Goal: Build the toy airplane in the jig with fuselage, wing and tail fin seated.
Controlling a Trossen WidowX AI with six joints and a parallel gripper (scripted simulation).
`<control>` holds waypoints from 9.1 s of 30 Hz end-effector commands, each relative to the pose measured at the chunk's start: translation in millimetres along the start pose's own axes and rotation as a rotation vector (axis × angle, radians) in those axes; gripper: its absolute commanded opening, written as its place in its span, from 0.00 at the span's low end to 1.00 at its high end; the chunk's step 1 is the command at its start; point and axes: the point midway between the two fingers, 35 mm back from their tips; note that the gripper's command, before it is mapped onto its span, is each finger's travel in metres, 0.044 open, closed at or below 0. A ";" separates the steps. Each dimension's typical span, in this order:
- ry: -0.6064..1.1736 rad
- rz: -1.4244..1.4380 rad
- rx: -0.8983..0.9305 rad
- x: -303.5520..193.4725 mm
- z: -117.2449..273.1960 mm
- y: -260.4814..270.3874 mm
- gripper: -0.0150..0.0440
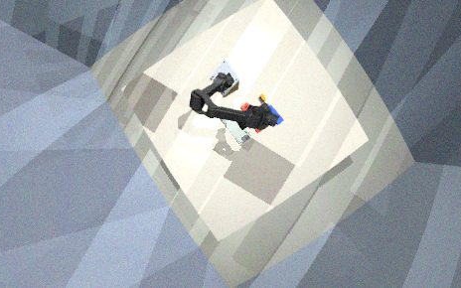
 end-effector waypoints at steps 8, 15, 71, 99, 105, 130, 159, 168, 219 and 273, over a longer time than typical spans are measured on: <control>-0.008 0.031 -0.001 -5.4 -15.1 -29.8 0.25; -0.008 0.047 -0.005 -11.1 -25.7 -49.1 0.25; 0.003 0.078 -0.028 -30.0 -78.2 -91.6 0.59; 0.003 0.067 -0.025 -30.0 -86.6 -93.2 0.71; 0.003 0.067 -0.025 -30.0 -86.6 -93.2 0.98; 0.004 0.134 -0.025 -26.2 14.6 -85.8 1.00; -0.005 0.130 -0.014 84.1 1.0 136.0 1.00; -0.005 0.129 -0.016 84.2 -41.7 134.9 1.00; -0.004 0.129 -0.018 84.3 -97.3 133.4 0.43; -0.005 0.197 -0.009 84.1 29.8 124.7 0.25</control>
Point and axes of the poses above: the point midway between the two fingers, 35 mm back from their tips, its own z axis back along the fingers, its own y axis across the jaws, x = y × z, and after that the axes turned 13 degrees about z, right-handed
